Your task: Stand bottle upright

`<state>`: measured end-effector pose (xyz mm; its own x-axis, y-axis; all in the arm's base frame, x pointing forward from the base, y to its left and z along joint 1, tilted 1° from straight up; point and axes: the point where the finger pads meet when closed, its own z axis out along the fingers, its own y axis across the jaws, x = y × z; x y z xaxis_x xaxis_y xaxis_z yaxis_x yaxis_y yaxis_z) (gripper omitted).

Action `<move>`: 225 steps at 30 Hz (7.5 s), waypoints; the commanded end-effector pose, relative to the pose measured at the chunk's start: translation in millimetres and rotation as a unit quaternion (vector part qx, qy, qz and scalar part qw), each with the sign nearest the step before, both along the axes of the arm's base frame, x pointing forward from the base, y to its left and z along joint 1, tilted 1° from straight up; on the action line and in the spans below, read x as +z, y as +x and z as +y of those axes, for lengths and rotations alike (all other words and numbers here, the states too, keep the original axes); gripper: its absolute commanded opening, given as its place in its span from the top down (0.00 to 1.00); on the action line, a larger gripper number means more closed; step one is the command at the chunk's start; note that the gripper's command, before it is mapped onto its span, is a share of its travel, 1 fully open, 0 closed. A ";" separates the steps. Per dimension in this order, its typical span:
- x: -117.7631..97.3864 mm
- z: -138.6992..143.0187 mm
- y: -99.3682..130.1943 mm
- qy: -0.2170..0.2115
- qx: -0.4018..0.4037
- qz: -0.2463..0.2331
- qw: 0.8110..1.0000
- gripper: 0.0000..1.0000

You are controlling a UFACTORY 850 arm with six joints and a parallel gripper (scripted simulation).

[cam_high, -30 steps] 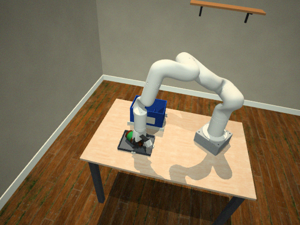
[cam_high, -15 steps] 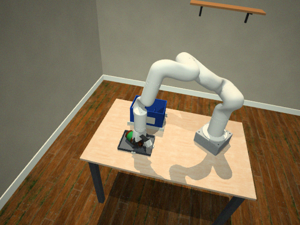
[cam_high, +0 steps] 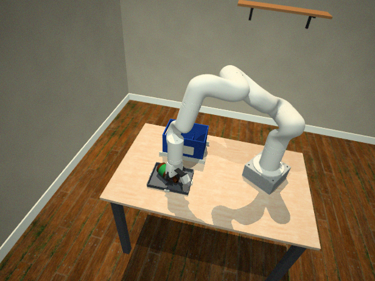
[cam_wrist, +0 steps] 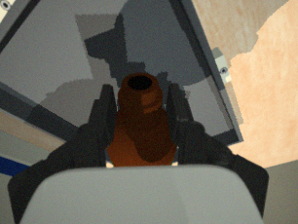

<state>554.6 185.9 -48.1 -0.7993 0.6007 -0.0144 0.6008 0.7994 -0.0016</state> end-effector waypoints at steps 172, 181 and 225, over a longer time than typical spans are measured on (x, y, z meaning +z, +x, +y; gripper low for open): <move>159.1 1.8 -1.0 0.000 0.000 -0.001 1.000 1.00; 159.7 1.8 -1.0 0.000 0.000 -0.001 1.000 1.00; 159.8 1.8 -1.0 -0.001 0.128 0.000 0.992 1.00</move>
